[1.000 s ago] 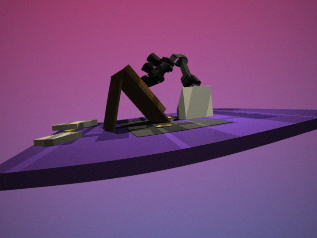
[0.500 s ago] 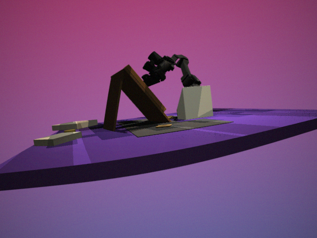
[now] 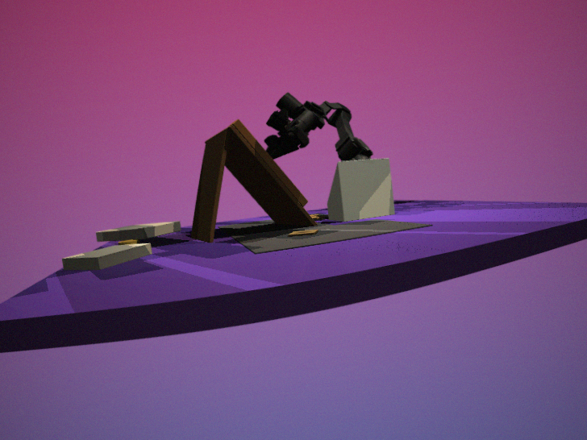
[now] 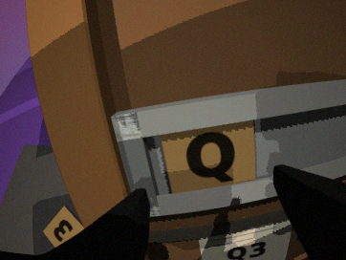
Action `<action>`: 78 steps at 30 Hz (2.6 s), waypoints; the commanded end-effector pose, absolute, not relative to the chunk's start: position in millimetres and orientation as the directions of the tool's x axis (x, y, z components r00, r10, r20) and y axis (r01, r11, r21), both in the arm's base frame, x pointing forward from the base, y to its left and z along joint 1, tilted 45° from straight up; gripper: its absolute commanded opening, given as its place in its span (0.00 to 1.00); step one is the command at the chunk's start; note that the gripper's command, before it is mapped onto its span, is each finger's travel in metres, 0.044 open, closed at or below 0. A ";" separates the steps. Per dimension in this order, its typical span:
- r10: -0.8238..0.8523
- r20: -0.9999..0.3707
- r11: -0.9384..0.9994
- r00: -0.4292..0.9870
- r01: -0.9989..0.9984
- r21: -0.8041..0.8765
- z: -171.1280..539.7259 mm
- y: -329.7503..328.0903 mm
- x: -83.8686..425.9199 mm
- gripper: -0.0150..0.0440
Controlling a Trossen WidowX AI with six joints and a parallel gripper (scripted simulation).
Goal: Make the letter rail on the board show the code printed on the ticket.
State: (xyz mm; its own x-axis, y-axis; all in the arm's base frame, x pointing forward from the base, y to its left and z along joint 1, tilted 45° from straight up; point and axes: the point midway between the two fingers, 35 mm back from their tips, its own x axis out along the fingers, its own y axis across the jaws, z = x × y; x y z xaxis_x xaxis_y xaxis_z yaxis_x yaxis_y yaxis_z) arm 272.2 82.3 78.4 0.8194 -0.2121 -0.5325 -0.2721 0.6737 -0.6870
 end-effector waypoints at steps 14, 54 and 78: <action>-0.212 -0.533 0.674 0.819 -0.273 -0.687 82.9 82.2 267.4 0.67; -0.614 -0.725 0.678 0.312 -0.262 -0.687 109.7 67.7 303.7 0.25; -0.617 -0.724 0.677 0.307 -0.261 -0.688 105.5 67.7 307.5 0.25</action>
State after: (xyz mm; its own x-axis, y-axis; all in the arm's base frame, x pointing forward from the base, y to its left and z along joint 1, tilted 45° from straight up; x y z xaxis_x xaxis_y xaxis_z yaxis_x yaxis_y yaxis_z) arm 305.1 68.4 107.0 0.3058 -0.6135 -0.7281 -0.2646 0.6799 -0.6839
